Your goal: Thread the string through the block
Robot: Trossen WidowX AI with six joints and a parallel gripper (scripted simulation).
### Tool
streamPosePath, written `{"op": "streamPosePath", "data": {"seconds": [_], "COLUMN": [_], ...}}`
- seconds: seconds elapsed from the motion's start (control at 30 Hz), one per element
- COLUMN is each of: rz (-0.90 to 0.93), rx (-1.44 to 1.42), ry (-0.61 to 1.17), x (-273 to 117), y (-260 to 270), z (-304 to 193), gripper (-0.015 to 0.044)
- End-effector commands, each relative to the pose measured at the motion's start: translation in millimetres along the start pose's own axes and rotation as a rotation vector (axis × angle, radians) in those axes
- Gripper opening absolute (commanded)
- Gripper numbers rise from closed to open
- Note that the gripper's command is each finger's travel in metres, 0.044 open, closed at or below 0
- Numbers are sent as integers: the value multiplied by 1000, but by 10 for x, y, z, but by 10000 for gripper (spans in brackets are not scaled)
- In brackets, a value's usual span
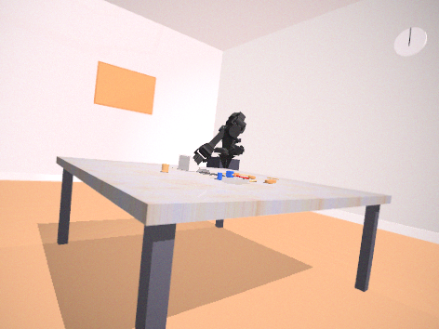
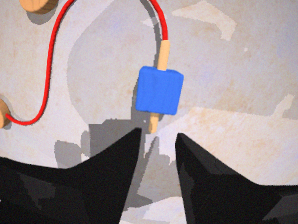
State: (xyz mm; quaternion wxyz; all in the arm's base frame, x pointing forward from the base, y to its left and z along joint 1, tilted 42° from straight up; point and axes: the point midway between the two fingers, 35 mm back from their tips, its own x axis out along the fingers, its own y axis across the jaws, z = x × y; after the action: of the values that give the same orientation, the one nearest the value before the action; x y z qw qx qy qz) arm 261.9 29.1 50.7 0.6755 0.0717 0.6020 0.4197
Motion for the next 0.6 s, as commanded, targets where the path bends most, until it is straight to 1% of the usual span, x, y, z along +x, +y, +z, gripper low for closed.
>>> {"op": "streamPosePath", "data": {"seconds": [0.0,0.57], "rz": [4,8], "rx": [4,3], "ry": [-3,-4], "x": [65,344], "y": [6,31], "z": [-2,-19], "gripper": [122,122]}}
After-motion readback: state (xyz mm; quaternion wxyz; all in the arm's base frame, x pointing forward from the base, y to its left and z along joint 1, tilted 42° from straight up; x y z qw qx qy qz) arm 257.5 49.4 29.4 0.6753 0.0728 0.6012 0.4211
